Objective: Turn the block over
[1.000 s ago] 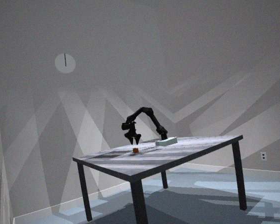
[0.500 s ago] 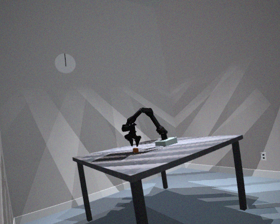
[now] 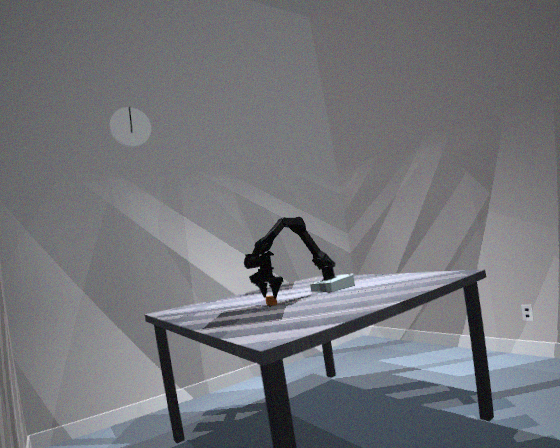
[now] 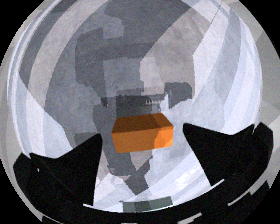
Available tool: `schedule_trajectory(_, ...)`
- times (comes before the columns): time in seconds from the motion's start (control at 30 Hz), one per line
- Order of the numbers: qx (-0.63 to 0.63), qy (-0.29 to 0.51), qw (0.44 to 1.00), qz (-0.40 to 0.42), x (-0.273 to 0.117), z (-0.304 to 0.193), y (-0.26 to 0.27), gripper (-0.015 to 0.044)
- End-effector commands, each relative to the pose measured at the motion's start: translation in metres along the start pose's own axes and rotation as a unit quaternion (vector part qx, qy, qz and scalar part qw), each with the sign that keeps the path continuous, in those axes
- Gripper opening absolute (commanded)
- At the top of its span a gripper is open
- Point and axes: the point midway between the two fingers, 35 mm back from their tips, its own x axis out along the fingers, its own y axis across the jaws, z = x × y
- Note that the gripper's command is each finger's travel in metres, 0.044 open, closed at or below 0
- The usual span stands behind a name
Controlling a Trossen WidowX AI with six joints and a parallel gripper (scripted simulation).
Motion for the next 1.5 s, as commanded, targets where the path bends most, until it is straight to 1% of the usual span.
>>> schedule_trajectory(0.0, -0.002, 0.01, 1.0, 0.002, 0.01, -0.004, 0.001, 0.044)
schedule_trajectory(0.07, -0.002, 0.01, 1.0, 0.002, 0.01, -0.004, 0.001, 0.044)
schedule_trajectory(0.27, -0.002, 0.01, 1.0, 0.002, 0.01, -0.004, 0.001, 0.0282)
schedule_trajectory(0.97, -0.002, 0.01, 1.0, 0.002, 0.01, -0.004, 0.001, 0.0143)
schedule_trajectory(1.03, -0.002, 0.01, 1.0, 0.002, 0.005, -0.004, 0.001, 0.009)
schedule_trajectory(1.13, -0.002, 0.009, 1.0, 0.002, -0.015, -0.004, 0.001, 0.0011)
schedule_trajectory(1.17, -0.002, 0.009, 1.0, 0.002, -0.019, -0.004, 0.001, 0.0)
schedule_trajectory(1.37, -0.002, 0.008, 1.0, 0.002, -0.02, -0.004, 0.001, 0.0)
schedule_trajectory(1.47, -0.003, -0.008, 1.0, 0.002, -0.017, -0.002, 0.001, 0.0)
